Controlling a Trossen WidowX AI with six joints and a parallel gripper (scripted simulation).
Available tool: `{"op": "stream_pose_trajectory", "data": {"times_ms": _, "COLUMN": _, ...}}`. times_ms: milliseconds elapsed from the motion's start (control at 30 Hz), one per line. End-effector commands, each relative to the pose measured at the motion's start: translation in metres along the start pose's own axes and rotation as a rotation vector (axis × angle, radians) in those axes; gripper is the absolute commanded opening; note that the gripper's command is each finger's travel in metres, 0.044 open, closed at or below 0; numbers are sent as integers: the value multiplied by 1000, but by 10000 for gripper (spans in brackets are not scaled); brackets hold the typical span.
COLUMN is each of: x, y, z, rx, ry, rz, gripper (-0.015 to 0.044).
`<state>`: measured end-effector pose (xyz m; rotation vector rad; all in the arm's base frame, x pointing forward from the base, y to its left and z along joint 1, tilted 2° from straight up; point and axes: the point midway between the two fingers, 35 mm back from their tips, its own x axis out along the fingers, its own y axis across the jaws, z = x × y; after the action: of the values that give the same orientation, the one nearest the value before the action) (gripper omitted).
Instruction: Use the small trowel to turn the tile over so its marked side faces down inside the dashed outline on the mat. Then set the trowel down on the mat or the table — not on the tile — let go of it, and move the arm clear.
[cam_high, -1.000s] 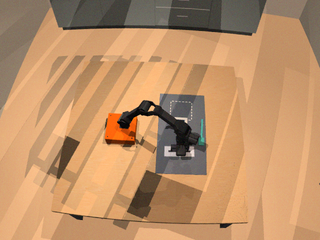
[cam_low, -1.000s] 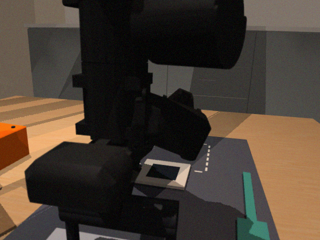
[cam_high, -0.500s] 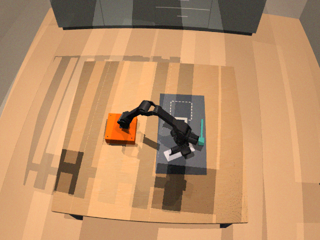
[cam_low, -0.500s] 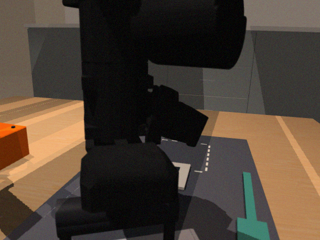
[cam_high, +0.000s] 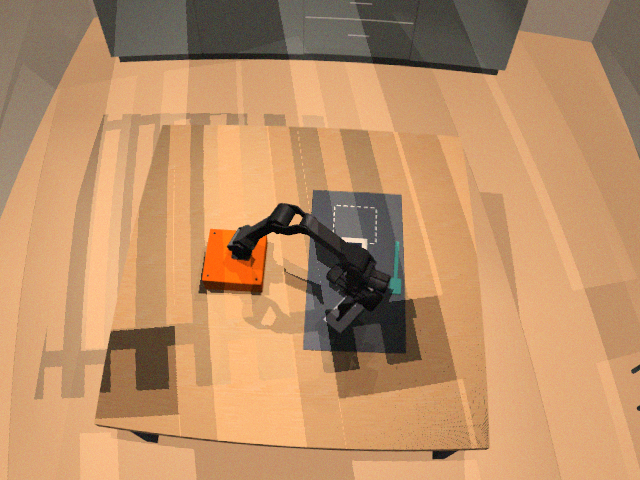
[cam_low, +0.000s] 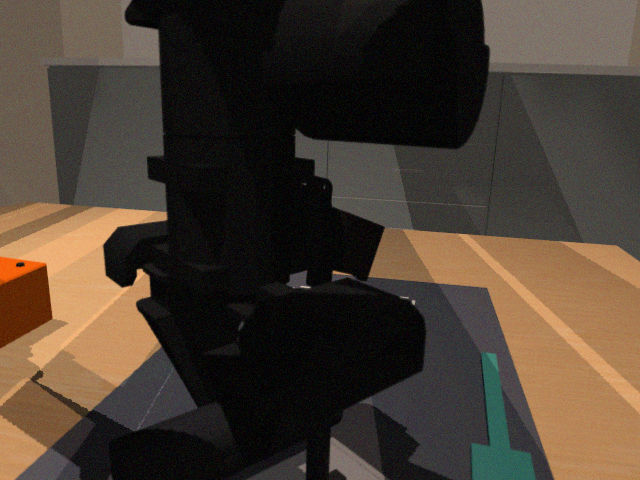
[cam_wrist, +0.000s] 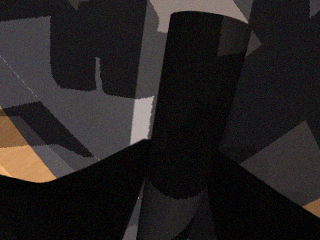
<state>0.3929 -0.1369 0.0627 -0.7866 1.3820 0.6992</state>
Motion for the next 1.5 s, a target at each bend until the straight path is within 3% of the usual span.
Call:
{"op": "stream_pose_trajectory", "data": {"times_ms": 0, "x": 1, "y": 1, "z": 0, "rx": -123, "ry": 3, "rz": 2, "gripper": 130}}
{"op": "stream_pose_trajectory", "data": {"times_ms": 233, "x": 1, "y": 1, "z": 0, "rx": -164, "ry": 3, "rz": 2, "gripper": 130}}
{"op": "stream_pose_trajectory", "data": {"times_ms": 433, "x": 1, "y": 1, "z": 0, "rx": -164, "ry": 3, "rz": 2, "gripper": 270}}
{"op": "stream_pose_trajectory", "data": {"times_ms": 1033, "x": 1, "y": 1, "z": 0, "rx": -164, "ry": 3, "rz": 2, "gripper": 270}}
{"op": "stream_pose_trajectory", "data": {"times_ms": 1200, "x": -42, "y": 3, "z": -1, "rx": -185, "ry": 3, "rz": 3, "gripper": 270}}
{"op": "stream_pose_trajectory", "data": {"times_ms": 1467, "x": -45, "y": 3, "z": -1, "rx": -180, "ry": 3, "rz": 3, "gripper": 270}}
